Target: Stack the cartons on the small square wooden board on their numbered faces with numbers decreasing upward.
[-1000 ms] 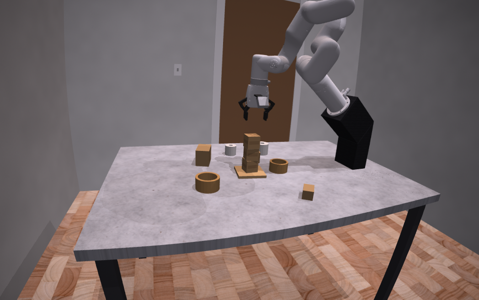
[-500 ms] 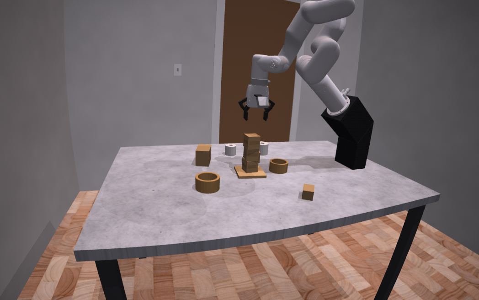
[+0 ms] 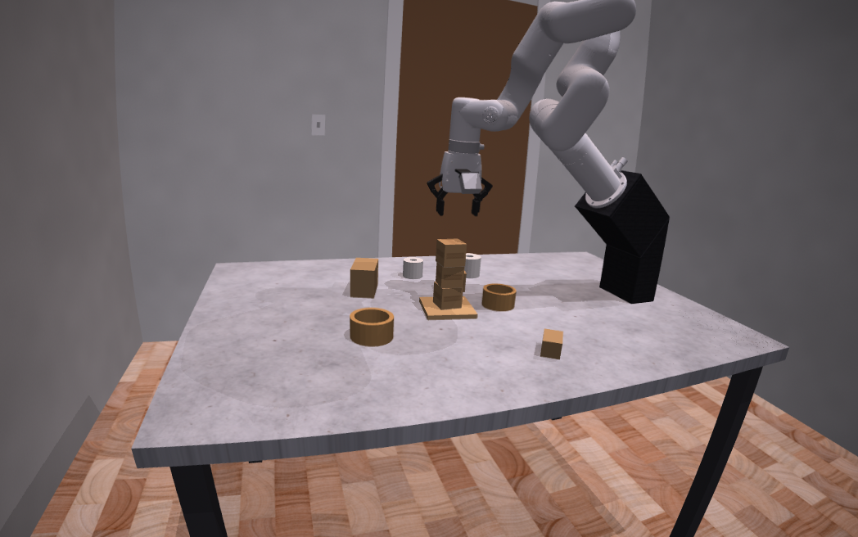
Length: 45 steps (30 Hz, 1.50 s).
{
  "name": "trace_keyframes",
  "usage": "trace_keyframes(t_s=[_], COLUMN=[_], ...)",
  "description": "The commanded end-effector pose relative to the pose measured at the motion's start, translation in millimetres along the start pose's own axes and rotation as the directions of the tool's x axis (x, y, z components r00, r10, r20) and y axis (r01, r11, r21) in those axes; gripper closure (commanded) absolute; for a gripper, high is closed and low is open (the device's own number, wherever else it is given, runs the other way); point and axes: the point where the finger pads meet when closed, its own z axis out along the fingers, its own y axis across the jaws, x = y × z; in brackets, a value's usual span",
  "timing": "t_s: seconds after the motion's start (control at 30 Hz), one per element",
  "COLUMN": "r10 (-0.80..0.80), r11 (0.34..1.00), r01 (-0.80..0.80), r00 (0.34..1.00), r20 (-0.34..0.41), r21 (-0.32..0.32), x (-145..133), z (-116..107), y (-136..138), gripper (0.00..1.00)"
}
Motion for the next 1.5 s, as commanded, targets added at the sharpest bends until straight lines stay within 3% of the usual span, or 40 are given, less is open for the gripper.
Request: trace_keyframes(t_s=[0.0,1.47], r10=[0.139,0.138], r11=[0.990,0.990], r01=[-0.139,-0.139], r00=[0.986,0.986], r20=[-0.093,-0.095], r21=[0.002,0.000], x=[-43.8,-40.6], z=[0.2,42.1], y=[-15.7,-14.3], gripper=[0.00,0.00])
